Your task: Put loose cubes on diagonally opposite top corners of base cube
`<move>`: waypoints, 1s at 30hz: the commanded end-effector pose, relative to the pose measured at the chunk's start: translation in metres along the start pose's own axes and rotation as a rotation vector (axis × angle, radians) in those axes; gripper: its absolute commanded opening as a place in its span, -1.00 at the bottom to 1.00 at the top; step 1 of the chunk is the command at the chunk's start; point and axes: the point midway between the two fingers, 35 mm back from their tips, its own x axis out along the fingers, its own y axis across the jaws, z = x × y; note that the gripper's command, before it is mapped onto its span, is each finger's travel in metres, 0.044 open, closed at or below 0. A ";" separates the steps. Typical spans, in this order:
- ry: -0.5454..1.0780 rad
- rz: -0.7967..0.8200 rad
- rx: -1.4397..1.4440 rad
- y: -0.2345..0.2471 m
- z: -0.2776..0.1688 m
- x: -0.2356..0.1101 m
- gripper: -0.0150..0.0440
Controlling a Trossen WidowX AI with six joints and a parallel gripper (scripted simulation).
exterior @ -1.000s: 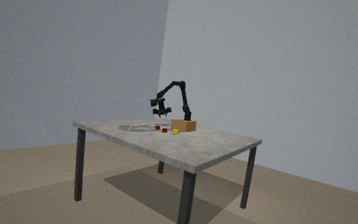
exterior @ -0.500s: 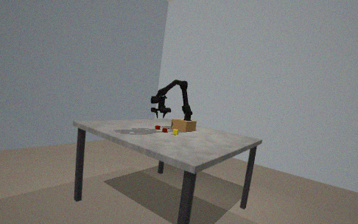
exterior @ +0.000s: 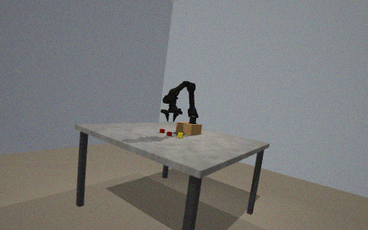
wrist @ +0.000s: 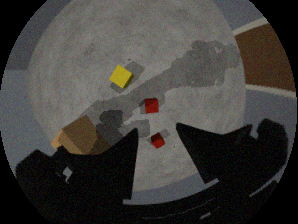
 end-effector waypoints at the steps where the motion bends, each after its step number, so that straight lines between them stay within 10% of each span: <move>1: -0.018 -0.011 0.001 -0.002 0.006 -0.002 0.41; 7: -0.017 -0.011 0.001 -0.002 0.007 0.057 0.41; 30: -0.017 -0.011 0.001 -0.002 0.008 0.091 0.41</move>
